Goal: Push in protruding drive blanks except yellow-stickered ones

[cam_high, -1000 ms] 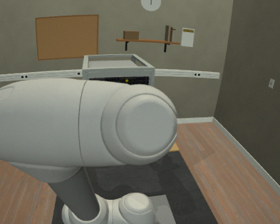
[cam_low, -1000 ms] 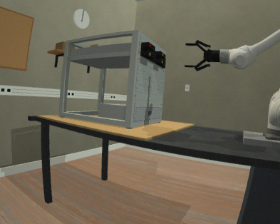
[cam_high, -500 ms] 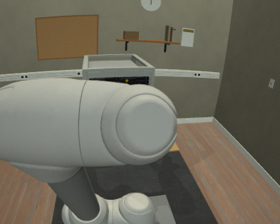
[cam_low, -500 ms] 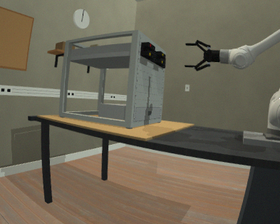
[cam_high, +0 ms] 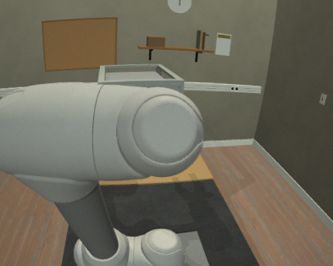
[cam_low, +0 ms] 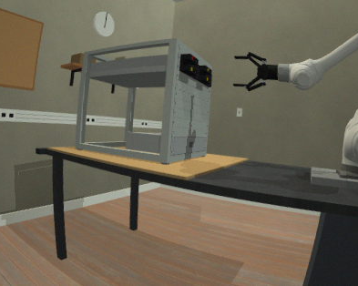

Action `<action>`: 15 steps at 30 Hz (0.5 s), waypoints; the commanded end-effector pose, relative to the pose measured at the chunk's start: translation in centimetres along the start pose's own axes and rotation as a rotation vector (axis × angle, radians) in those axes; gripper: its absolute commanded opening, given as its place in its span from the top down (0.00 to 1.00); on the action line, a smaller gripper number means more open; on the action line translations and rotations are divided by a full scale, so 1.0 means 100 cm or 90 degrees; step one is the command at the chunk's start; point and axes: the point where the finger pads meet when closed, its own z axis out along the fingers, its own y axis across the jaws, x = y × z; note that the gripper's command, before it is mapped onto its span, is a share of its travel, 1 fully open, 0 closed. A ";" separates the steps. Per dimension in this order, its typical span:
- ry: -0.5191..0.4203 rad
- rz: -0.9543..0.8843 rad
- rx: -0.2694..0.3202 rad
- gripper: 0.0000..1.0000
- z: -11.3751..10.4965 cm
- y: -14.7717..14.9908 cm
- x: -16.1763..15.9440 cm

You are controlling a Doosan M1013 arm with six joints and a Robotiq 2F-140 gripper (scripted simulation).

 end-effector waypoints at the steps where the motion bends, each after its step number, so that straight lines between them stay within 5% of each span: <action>1: 0.000 0.000 0.001 0.00 0.009 0.000 0.006; 15: 0.000 0.000 0.001 0.00 0.066 0.004 0.042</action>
